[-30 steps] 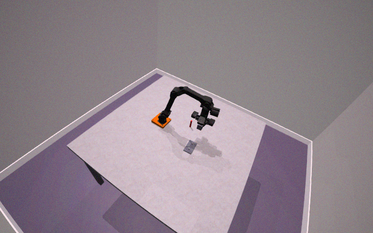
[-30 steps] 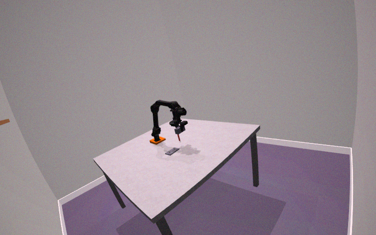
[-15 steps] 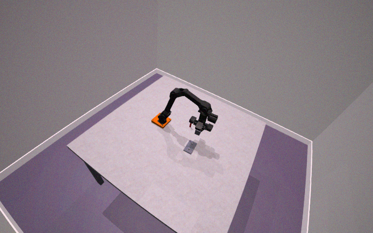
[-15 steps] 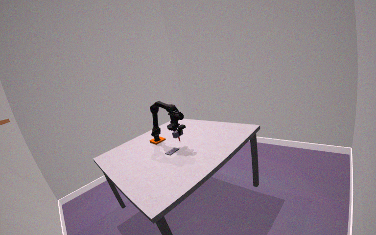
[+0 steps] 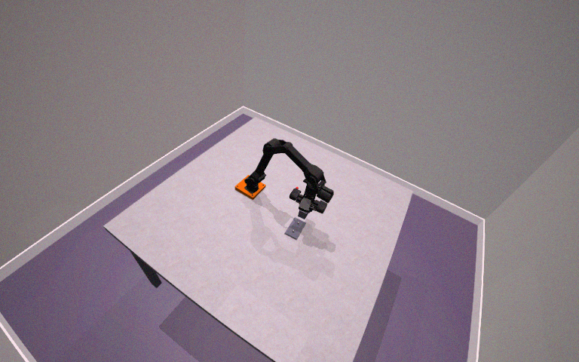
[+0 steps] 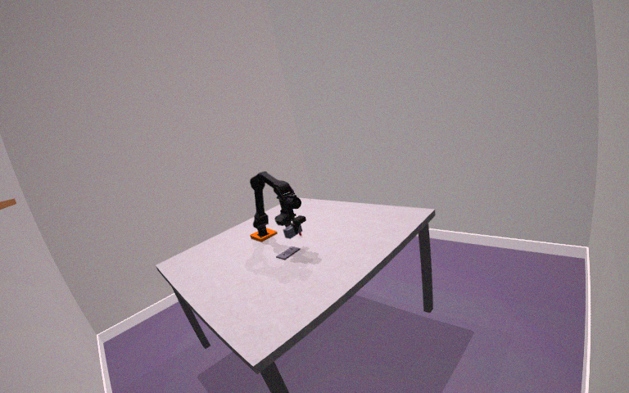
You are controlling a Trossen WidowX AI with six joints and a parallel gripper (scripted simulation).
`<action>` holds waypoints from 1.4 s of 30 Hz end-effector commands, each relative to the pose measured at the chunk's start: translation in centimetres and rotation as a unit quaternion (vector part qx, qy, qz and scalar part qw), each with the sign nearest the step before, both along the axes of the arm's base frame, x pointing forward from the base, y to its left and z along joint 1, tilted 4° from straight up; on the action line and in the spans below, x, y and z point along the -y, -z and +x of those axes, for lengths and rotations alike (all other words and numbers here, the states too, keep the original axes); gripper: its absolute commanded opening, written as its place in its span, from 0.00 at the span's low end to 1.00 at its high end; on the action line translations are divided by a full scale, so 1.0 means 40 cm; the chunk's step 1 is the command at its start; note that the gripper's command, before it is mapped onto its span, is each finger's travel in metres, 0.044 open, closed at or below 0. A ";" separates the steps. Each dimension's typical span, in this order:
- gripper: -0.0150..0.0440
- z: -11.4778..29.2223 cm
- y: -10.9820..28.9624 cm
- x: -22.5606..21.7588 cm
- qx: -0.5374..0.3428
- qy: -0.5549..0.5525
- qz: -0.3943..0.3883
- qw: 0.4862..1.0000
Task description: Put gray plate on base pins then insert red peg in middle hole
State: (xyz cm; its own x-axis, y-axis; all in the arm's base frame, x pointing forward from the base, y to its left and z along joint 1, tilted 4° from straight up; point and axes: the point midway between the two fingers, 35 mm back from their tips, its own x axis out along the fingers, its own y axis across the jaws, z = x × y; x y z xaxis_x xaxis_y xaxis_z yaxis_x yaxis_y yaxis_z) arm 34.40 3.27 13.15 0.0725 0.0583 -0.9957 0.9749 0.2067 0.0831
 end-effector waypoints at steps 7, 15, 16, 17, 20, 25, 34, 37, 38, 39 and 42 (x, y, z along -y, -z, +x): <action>0.25 0.010 0.039 0.068 0.001 0.000 0.000 1.000; 0.25 0.013 0.071 0.126 0.001 0.001 -0.001 1.000; 0.25 0.013 0.075 0.133 0.002 0.001 -0.002 1.000; 0.25 0.013 0.079 0.141 0.002 0.001 -0.002 1.000; 0.25 0.012 0.088 0.158 0.002 0.002 -0.002 1.000; 0.25 0.012 0.088 0.159 0.002 0.002 -0.002 1.000; 0.25 0.012 0.089 0.159 0.002 0.002 -0.002 1.000; 0.25 0.012 0.089 0.159 0.002 0.002 -0.002 1.000; 0.25 0.012 0.089 0.159 0.002 0.002 -0.002 1.000; 0.25 0.012 0.089 0.159 0.002 0.002 -0.002 1.000; 0.25 0.014 0.089 0.158 0.002 0.002 -0.002 1.000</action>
